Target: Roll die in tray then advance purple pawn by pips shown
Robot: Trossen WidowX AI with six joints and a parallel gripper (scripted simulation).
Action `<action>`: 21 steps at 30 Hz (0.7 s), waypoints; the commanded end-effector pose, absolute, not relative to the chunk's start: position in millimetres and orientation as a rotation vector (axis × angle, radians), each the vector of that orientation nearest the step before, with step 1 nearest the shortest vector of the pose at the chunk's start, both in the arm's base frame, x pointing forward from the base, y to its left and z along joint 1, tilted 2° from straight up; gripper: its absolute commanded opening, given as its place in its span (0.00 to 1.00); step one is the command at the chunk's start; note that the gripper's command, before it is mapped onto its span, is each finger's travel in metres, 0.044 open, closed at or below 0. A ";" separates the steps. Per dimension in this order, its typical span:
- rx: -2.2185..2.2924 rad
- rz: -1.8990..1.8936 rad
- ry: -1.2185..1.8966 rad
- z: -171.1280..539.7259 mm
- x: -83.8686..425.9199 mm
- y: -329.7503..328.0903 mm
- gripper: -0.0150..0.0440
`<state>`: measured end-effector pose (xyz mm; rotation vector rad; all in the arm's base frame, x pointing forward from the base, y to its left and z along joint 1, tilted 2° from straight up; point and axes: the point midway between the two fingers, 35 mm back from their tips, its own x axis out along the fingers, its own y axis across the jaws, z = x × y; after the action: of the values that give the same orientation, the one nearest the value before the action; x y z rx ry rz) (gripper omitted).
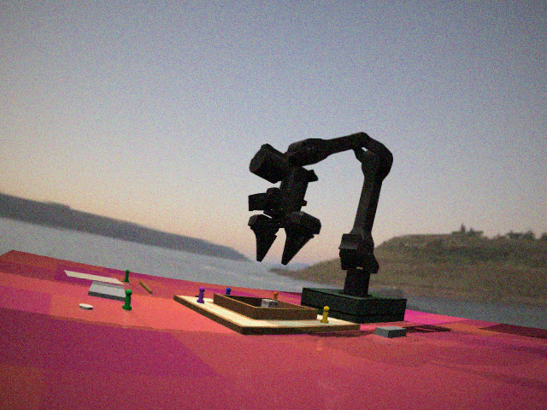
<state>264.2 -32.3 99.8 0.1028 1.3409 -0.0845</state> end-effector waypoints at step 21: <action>0.022 -0.009 1.516 67.4 377.6 -106.1 0.59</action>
<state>372.0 -102.9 67.3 0.0373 1.5159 -0.0178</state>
